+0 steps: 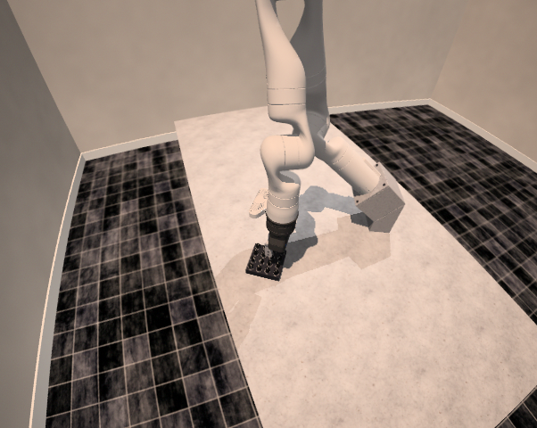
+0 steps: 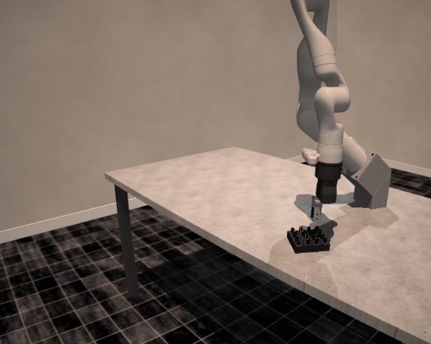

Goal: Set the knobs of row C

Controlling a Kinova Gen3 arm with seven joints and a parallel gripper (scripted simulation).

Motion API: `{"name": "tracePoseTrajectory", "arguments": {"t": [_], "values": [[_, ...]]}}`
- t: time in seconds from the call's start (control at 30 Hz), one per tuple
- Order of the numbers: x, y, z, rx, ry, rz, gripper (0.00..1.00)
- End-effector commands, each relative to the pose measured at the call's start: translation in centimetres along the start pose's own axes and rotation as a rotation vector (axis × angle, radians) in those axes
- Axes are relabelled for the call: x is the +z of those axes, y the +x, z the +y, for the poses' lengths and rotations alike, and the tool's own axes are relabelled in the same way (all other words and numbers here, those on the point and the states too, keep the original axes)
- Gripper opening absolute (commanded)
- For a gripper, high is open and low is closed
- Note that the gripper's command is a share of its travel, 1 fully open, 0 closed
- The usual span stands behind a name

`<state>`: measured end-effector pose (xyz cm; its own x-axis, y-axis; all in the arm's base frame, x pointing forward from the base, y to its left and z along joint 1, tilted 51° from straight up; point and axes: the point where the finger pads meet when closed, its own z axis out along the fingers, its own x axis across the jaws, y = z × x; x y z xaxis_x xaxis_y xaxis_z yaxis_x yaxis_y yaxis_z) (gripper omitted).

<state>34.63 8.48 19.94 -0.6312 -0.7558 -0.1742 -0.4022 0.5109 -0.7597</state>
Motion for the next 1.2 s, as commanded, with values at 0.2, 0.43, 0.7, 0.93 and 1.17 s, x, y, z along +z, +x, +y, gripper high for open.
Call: {"name": "tracePoseTrajectory", "arguments": {"t": [0.2,0.43,0.7,0.93,1.17], "values": [[0.1,-0.2,0.3,-0.016,-0.007,-0.008,0.46],[0.4,-0.2,0.3,-0.017,-0.005,-0.008,0.46],[0.9,-0.2,0.3,-0.017,-0.005,-0.008,0.46],[1.8,-0.1,0.3,-0.018,-0.004,-0.006,0.46],[2.7,-0.1,0.3,-0.018,-0.004,-0.006,0.46]]}}
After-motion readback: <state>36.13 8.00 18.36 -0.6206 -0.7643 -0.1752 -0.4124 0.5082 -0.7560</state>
